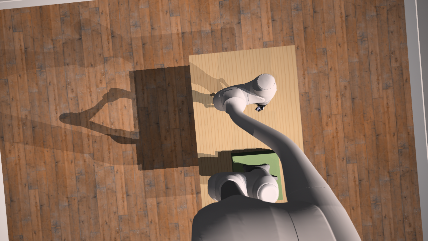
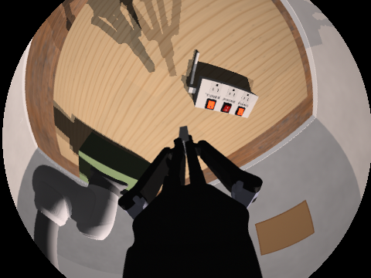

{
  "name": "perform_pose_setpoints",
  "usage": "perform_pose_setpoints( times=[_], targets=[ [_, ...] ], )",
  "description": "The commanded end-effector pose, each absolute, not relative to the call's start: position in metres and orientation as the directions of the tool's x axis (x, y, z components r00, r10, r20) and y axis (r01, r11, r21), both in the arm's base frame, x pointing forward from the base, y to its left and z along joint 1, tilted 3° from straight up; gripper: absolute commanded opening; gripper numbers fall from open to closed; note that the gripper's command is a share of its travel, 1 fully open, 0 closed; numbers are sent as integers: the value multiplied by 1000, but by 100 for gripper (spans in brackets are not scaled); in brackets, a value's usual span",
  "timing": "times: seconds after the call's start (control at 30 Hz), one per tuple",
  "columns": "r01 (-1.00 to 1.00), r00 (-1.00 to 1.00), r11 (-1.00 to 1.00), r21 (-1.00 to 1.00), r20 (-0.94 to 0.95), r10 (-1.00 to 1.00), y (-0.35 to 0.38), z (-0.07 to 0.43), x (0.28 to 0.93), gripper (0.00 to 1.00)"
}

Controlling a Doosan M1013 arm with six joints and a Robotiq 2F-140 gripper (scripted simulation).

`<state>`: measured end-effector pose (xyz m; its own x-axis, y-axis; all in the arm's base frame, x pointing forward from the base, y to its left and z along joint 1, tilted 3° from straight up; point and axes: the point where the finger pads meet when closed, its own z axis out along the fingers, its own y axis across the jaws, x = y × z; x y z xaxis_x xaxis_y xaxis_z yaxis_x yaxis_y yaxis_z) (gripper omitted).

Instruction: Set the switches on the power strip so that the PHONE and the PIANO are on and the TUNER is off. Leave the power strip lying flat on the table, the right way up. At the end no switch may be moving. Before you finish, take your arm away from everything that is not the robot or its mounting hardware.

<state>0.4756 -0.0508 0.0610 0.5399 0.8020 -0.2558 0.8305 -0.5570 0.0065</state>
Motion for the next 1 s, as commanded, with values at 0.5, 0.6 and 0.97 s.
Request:
perform_pose_setpoints(
  times=[0.5,0.6,0.97],
  targets=[
    [757,647,-653,-32,-106,755,-175,57,494,0],
    [756,647,-653,-32,-105,755,-176,57,494,0],
    [756,647,-653,-32,-105,755,-176,57,494,0]
  ],
)
